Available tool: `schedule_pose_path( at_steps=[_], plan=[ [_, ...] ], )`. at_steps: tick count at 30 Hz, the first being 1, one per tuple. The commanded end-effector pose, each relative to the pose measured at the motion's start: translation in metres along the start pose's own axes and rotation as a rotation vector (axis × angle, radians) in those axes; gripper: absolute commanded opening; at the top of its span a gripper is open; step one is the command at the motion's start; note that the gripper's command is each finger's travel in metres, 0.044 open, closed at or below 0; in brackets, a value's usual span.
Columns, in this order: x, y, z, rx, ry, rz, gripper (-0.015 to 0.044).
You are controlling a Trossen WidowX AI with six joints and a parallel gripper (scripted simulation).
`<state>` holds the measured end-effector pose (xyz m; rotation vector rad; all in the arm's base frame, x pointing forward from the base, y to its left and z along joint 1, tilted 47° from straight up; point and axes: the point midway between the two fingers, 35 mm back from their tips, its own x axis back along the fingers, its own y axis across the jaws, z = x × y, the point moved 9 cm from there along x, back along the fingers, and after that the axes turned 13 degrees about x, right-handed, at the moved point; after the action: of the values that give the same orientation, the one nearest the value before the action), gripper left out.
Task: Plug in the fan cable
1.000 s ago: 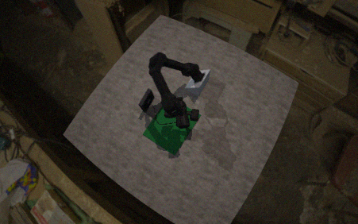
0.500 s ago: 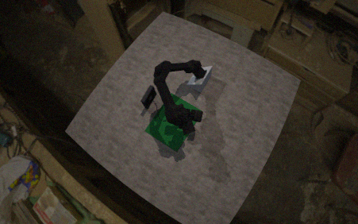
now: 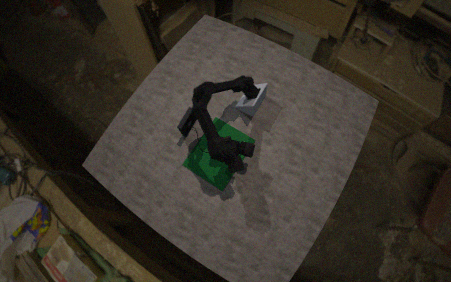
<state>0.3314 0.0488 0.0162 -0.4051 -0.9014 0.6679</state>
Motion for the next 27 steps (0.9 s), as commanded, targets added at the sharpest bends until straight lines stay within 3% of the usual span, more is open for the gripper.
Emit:
schedule_pose_path(
  at_steps=[1,27],
  plan=[
    [-0.005,0.001,-0.001,0.009,-0.006,0.007,0.0210],
    [-0.042,-0.002,-0.014,0.008,-0.005,0.009,0.0210]
  ],
)
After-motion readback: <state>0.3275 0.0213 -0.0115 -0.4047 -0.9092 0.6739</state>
